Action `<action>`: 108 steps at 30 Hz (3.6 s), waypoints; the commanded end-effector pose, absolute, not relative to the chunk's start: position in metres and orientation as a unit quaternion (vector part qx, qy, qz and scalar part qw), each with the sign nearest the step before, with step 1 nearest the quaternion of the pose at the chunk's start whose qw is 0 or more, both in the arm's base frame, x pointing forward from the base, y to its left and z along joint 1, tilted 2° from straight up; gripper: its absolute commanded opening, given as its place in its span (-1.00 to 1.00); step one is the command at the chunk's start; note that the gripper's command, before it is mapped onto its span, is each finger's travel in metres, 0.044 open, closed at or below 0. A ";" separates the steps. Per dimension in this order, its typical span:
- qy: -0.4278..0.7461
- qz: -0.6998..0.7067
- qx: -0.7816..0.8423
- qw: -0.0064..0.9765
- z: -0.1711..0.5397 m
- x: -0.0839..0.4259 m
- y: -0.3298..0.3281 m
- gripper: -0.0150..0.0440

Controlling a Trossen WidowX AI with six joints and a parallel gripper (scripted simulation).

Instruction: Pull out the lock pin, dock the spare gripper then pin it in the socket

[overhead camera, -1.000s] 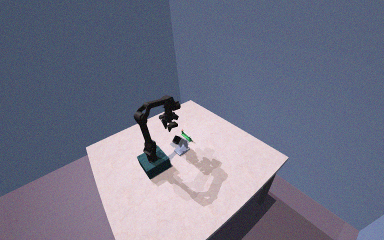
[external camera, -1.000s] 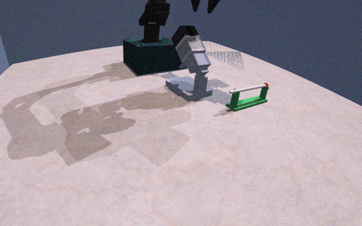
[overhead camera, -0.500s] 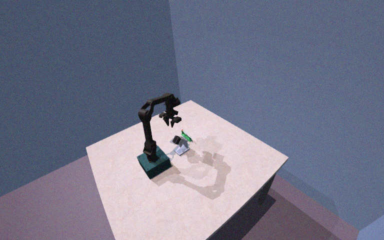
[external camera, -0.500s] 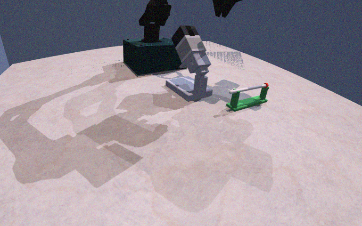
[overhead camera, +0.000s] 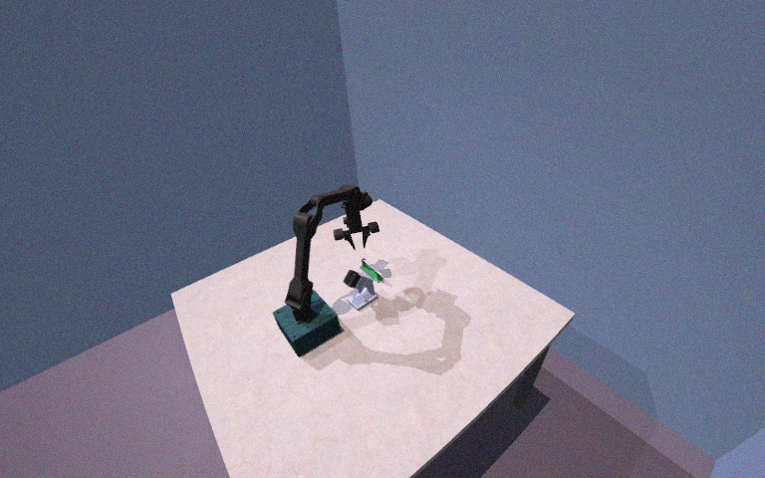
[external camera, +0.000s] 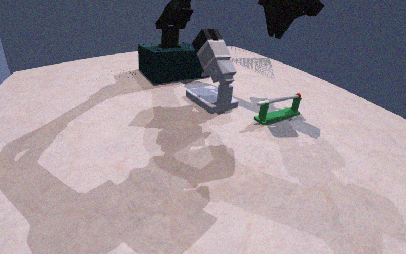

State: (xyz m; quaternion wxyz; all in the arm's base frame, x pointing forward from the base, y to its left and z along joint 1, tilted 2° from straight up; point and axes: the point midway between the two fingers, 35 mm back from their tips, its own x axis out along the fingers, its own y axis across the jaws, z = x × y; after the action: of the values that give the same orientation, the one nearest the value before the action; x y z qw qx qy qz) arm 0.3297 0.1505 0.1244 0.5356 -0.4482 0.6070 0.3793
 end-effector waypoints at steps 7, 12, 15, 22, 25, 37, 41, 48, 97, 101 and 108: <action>0.514 0.463 -0.588 0.420 0.092 0.382 0.155 0.12; 0.514 0.463 -0.588 0.420 0.092 0.382 0.155 0.12; 0.514 0.464 -0.588 0.420 0.091 0.382 0.155 0.12; 0.514 0.464 -0.587 0.420 0.055 0.384 0.158 0.12; 0.513 0.464 -0.587 0.420 0.033 0.383 0.160 0.12; 0.513 0.465 -0.587 0.420 0.009 0.381 0.162 0.12; 0.513 0.465 -0.587 0.420 0.002 0.381 0.163 0.12; 0.513 0.465 -0.587 0.420 -0.009 0.381 0.164 0.12; 0.513 0.465 -0.587 0.420 -0.038 0.380 0.166 -0.49; 0.513 0.465 -0.587 0.420 -0.037 0.380 0.166 -0.49; 0.513 0.465 -0.587 0.420 -0.014 0.381 0.165 -0.49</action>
State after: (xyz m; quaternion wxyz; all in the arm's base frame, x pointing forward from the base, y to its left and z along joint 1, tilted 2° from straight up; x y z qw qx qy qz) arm 0.3777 0.1646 -0.0306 0.4135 -0.5856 0.5163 0.4685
